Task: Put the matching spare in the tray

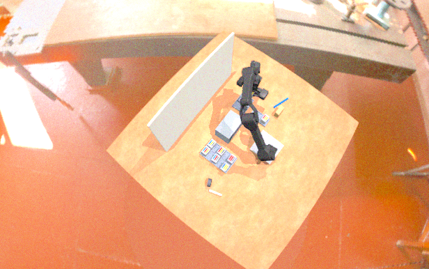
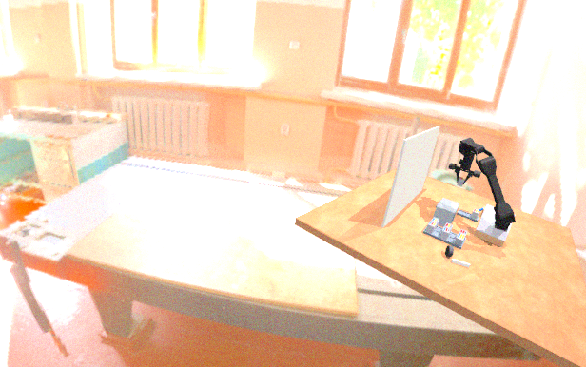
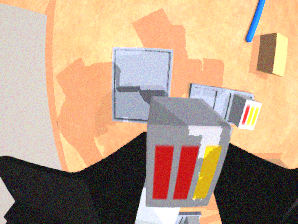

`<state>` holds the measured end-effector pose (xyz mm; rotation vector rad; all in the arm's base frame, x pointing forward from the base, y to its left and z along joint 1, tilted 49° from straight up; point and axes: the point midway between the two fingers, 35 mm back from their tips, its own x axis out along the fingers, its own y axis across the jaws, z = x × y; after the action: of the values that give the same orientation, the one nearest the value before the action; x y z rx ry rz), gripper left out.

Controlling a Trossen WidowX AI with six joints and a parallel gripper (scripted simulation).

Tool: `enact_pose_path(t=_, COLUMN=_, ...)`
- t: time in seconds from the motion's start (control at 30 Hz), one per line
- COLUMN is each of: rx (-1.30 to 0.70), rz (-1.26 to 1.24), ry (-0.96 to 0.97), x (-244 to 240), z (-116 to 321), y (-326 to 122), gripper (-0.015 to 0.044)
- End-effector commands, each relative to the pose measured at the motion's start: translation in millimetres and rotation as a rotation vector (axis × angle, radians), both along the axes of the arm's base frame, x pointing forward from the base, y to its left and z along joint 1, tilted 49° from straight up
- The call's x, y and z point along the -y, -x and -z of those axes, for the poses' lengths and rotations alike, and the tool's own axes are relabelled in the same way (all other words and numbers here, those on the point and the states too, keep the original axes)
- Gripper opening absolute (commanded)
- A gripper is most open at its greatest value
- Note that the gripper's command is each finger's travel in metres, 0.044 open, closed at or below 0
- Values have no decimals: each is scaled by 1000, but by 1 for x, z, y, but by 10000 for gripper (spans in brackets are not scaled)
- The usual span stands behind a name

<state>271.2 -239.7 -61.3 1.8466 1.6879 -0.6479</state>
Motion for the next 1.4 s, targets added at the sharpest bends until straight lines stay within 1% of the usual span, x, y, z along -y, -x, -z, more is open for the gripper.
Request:
enact_pose_path(t=0.0, rx=-2, rz=6, ry=-6, x=1, z=1, y=-11, gripper=0)
enact_pose_path(t=0.33, rx=-1, rz=8, ry=-10, x=1, z=3, y=-38, gripper=0)
enact_pose_path(t=1.37, rx=-1, rz=8, ry=-8, x=-12, z=19, y=-45, gripper=0)
